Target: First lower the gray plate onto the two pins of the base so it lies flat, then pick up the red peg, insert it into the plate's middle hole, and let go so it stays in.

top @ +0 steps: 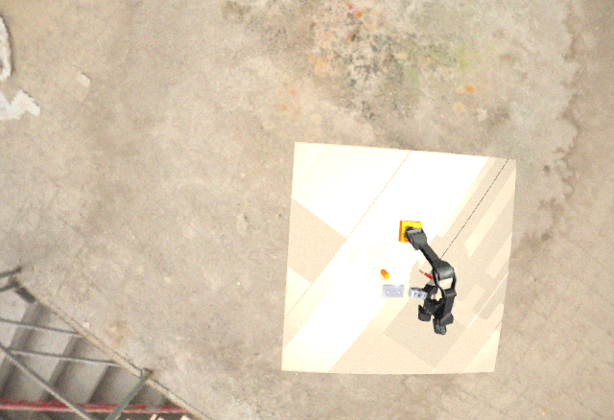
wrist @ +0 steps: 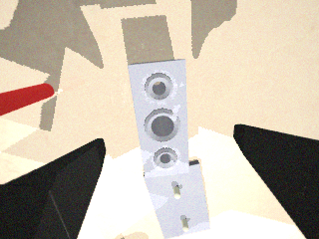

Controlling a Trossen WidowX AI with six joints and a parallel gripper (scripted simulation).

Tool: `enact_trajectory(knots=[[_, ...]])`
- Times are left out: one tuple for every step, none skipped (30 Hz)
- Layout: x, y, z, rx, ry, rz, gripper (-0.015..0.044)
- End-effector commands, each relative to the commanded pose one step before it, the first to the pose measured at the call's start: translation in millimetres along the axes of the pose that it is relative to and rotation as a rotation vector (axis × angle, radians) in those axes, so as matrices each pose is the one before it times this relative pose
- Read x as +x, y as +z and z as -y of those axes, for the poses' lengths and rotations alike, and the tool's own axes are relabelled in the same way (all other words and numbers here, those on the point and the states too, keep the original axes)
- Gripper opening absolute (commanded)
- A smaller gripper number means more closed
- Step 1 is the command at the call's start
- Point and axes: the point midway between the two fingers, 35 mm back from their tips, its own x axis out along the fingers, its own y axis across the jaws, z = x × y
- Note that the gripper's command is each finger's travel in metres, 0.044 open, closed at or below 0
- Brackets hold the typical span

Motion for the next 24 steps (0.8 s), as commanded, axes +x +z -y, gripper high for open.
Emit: enact_trajectory(knots=[[8.10,0.38,-1.96,-0.0031,0.01118,-0.00002,0.0440],[1.64,0.06,0.08,0.0000,-0.00001,0.00000,0.0440],[1.64,0.06,0.07,0.0000,0.00000,0.00000,0.0440],[1.64,0.06,0.07,0.0000,0.00000,0.00000,0.0440],[1.64,0.05,0.06,0.0000,0.00000,0.00000,0.0440],[1.64,0.05,0.05,0.0000,0.00000,0.00000,0.0440],[1.63,0.05,0.04,0.0000,0.00000,0.00000,0.0440],[1.63,0.04,0.03,0.0000,0.00000,-0.00001,0.0440],[1.63,0.04,0.03,0.0000,0.00000,-0.00001,0.0440],[1.63,0.04,0.02,0.0000,0.00000,-0.00001,0.0440],[1.63,0.03,0.01,0.0000,0.00000,-0.00001,0.0440],[1.63,0.03,0.00,0.0000,0.00000,-0.00001,0.0440],[1.63,0.03,-0.01,0.0000,0.00000,-0.00001,0.0440],[1.62,0.02,-0.02,0.0000,0.00000,-0.00001,0.0440],[1.62,0.02,-0.02,0.0000,0.00000,-0.00001,0.0440],[1.62,0.01,-0.03,0.0000,0.00000,-0.00001,0.0440],[1.62,0.01,-0.04,0.0000,0.00001,-0.00001,0.0440],[1.62,0.01,-0.05,0.0000,0.00001,-0.00001,0.0440],[1.62,0.00,-0.06,0.0000,0.00001,-0.00001,0.0440],[1.61,0.00,-0.06,0.0000,0.00001,-0.00001,0.0440],[1.61,0.00,-0.07,0.0000,0.00001,-0.00001,0.0440],[1.61,-0.01,-0.08,0.0000,0.00001,-0.00001,0.0440],[1.61,-0.01,-0.09,0.0000,0.00001,-0.00001,0.0440],[1.60,-0.01,-0.10,0.0000,0.00001,-0.00001,0.0440]])
